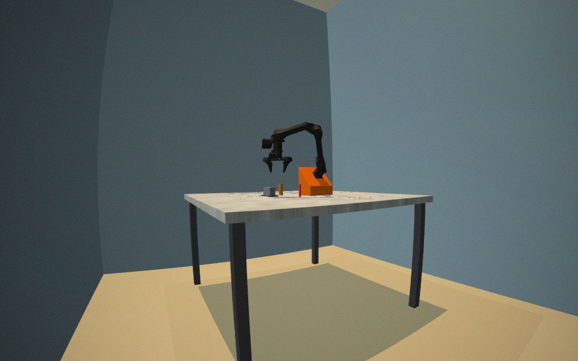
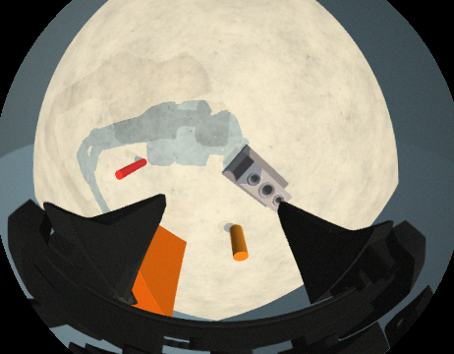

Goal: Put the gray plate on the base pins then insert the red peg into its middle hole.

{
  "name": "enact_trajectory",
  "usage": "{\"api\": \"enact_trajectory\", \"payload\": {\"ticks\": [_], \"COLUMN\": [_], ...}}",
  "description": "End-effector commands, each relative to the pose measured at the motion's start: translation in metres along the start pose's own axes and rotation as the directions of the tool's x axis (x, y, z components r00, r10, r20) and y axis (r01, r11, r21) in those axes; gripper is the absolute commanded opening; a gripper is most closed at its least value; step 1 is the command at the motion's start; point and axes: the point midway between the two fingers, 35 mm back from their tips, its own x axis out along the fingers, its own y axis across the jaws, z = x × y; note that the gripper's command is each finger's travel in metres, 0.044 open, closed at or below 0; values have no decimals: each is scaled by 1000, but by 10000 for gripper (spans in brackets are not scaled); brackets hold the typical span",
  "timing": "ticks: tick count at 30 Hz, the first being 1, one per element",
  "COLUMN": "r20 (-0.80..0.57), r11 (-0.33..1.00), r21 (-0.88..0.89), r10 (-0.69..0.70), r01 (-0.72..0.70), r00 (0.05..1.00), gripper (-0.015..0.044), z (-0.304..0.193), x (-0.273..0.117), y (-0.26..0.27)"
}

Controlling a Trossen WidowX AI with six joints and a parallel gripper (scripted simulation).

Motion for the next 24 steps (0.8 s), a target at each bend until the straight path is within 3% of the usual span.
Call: {"api": "enact_trajectory", "payload": {"ticks": [1,13,22,24], "r20": [-1,1,2,2], "r11": [736,267,-150,-170], "r21": [677,964,989,985], "r10": [17,24,30,30], "r01": [-12,-7,3,3], "r00": [1000,1000,1000,1000], "gripper": [440,440,440,440], "z": [5,-3,-12,-12], "x": [2,6,11,11], "y": [70,121,147,148]}}
